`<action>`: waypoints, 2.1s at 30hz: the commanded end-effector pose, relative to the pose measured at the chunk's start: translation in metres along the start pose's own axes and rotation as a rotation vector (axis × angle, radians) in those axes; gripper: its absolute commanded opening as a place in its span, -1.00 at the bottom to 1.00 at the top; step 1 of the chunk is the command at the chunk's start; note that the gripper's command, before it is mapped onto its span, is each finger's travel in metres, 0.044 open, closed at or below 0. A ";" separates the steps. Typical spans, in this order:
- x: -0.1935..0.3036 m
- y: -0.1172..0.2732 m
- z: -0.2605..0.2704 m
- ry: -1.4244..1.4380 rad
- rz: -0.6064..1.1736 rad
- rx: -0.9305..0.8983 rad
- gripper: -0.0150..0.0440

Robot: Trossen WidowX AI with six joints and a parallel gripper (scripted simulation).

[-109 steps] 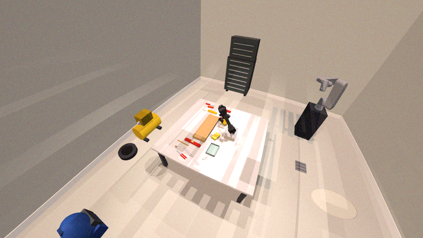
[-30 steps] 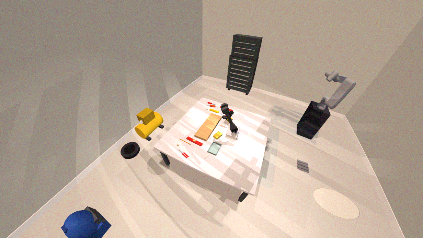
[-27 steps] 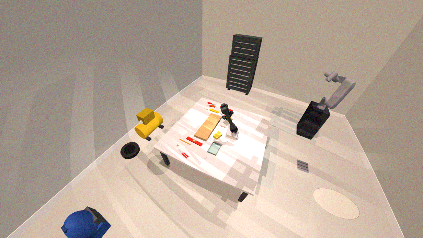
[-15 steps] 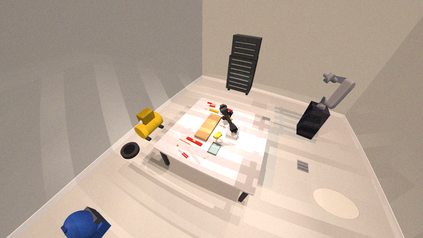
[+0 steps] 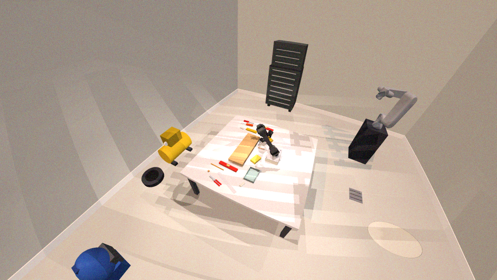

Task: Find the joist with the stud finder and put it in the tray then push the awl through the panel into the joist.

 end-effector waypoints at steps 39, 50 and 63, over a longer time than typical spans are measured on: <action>0.002 -0.005 0.035 -0.032 -0.023 0.332 -0.49; 0.003 -0.007 0.044 -0.038 -0.037 0.411 -0.49; 0.001 -0.026 0.054 -0.033 -0.036 0.400 -0.49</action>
Point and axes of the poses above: the point midway between the two fingers, 35 mm back from their tips, its own y axis back along the fingers, its own z axis across the jaws, x = y × z, the point moved 8 cm from there along y, back along the fingers, and after that the axes turned 3 degrees about -y, right-handed, at the moved point
